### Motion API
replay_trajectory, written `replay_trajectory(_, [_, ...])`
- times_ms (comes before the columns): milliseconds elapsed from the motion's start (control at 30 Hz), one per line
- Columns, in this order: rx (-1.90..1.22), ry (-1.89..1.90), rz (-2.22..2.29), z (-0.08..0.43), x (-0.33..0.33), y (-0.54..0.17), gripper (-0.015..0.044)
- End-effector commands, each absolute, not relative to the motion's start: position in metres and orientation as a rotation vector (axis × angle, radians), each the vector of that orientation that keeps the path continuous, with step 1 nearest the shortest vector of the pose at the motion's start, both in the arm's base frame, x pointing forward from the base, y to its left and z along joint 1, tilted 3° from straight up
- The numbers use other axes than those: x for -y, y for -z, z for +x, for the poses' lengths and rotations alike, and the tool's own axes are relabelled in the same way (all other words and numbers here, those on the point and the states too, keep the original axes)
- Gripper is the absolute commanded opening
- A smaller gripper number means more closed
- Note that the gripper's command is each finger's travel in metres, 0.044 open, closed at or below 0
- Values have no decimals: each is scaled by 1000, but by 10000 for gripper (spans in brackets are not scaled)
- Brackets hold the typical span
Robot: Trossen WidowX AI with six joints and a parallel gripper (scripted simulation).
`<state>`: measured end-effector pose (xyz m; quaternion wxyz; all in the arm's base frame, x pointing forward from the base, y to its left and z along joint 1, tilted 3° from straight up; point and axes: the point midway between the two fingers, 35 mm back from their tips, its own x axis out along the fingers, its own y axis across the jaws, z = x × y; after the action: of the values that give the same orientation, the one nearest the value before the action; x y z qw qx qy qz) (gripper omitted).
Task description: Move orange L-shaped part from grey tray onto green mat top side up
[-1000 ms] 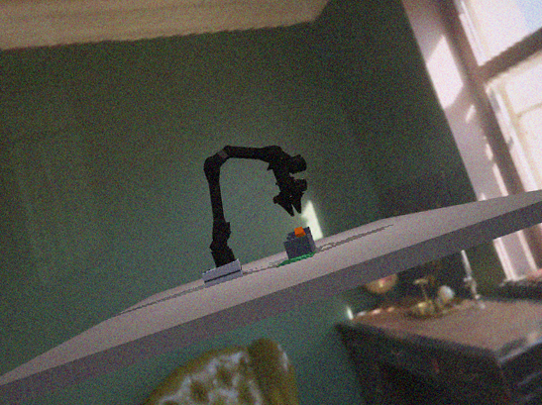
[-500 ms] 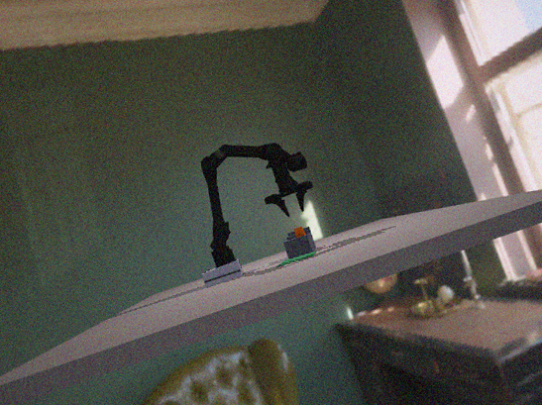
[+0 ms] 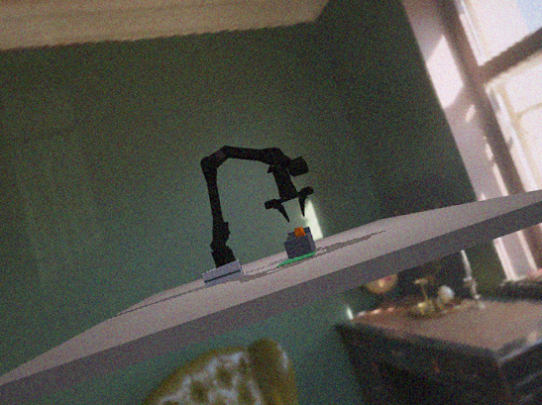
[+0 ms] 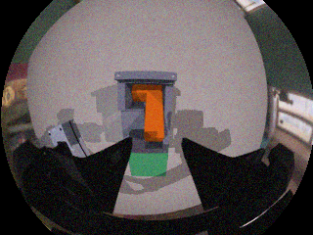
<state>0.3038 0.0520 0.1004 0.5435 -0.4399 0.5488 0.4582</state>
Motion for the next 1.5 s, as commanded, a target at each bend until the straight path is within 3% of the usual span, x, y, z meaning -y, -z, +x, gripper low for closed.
replay_trajectory(0, [-1313,-1096,-1049,301,-51,-86,280])
replay_trajectory(1233, [-1313,-1096,-1049,299,-51,-37,280])
replay_trajectory(1400, [-1307,-1094,-1045,301,-52,-41,149])
replay_trajectory(1467, [-1307,-1094,-1045,301,-52,-41,135])
